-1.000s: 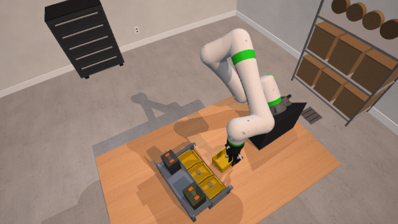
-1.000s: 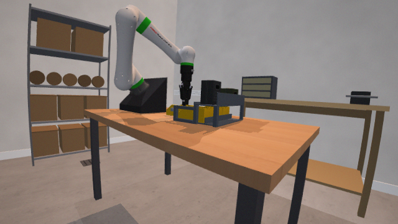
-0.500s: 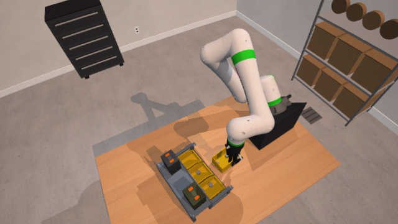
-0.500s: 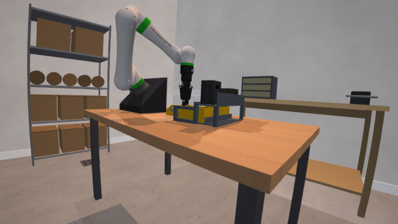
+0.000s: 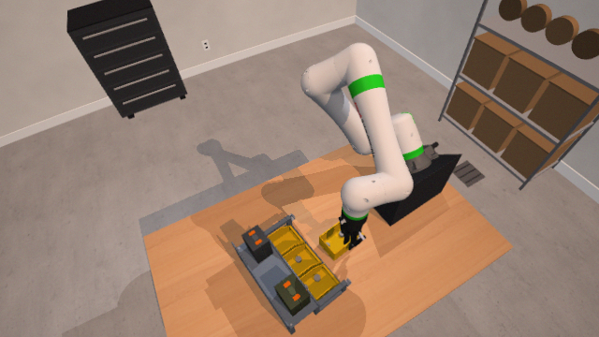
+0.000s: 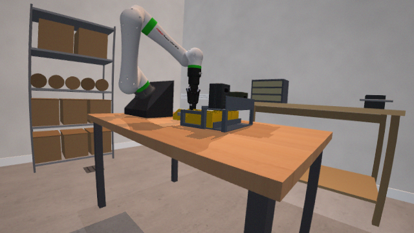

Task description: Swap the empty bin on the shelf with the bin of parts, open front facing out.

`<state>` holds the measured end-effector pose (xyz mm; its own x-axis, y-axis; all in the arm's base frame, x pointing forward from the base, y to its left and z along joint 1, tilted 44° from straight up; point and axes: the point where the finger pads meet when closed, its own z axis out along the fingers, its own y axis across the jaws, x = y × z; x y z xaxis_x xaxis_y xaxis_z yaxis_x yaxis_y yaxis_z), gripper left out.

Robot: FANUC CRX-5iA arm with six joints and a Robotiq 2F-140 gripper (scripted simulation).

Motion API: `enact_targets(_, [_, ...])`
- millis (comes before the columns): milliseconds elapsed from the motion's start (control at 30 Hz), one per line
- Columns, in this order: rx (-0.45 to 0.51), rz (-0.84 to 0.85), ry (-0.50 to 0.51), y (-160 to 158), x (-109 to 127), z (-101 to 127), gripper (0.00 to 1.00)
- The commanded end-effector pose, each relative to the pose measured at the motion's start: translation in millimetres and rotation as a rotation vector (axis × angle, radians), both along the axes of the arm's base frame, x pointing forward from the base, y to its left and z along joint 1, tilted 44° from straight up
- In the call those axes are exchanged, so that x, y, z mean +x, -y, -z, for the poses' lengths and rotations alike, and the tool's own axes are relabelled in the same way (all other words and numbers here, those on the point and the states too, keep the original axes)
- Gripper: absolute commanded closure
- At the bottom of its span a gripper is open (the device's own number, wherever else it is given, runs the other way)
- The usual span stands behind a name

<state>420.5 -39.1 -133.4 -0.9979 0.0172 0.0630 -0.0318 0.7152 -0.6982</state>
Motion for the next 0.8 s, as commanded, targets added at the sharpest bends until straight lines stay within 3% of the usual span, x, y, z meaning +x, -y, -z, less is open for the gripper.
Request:
enact_targets(0, [0.001,-0.002,0.001,-2,1,-1,0.76])
enact_targets(767, [0.001,-0.002,0.001,-14,2,-14,0.76])
